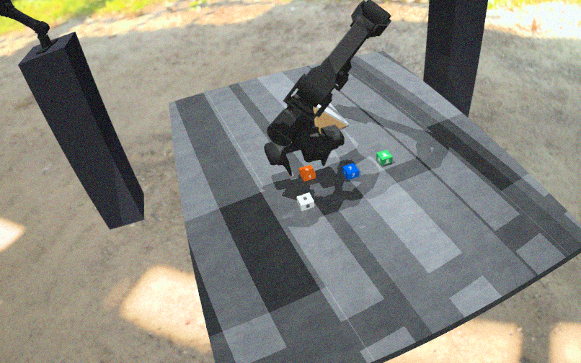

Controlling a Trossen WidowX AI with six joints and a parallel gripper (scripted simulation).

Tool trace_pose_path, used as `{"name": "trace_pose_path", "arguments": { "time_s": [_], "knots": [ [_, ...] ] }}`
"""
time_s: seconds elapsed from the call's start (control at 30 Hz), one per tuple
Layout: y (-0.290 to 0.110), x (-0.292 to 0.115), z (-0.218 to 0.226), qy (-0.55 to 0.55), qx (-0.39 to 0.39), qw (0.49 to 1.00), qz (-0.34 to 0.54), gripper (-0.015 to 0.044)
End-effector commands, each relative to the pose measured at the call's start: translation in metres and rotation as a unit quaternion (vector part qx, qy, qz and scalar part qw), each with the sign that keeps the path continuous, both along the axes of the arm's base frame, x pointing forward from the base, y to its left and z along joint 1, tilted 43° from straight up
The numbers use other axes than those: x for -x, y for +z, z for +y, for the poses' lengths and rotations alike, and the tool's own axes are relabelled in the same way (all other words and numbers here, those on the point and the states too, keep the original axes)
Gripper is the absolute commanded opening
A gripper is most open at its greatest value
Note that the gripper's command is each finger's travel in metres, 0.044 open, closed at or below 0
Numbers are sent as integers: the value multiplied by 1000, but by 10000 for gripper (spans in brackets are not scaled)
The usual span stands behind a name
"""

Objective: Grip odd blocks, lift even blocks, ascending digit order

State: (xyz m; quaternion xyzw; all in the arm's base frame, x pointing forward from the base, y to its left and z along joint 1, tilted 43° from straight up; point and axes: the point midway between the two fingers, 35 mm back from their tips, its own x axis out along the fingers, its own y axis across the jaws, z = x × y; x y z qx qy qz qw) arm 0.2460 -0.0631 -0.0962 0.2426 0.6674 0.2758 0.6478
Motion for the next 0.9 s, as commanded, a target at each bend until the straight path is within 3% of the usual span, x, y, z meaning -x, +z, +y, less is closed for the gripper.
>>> {"name": "trace_pose_path", "arguments": {
  "time_s": [0.0, 0.13, 0.37, 0.5, 0.77, 0.87],
  "knots": [
    [19, -3, -20, -1, 5, 1000, -6, 400],
    [22, -3, -22, -1, 5, 1000, -6, 400],
    [79, -6, -76, -1, 6, 1000, -5, 216],
    [81, -5, -78, -1, 6, 1000, -5, 120],
    [81, -5, -78, -1, 6, 1000, -5, 120],
    [99, -18, -59, -2, 8, 1000, -5, 120]
  ]
}}
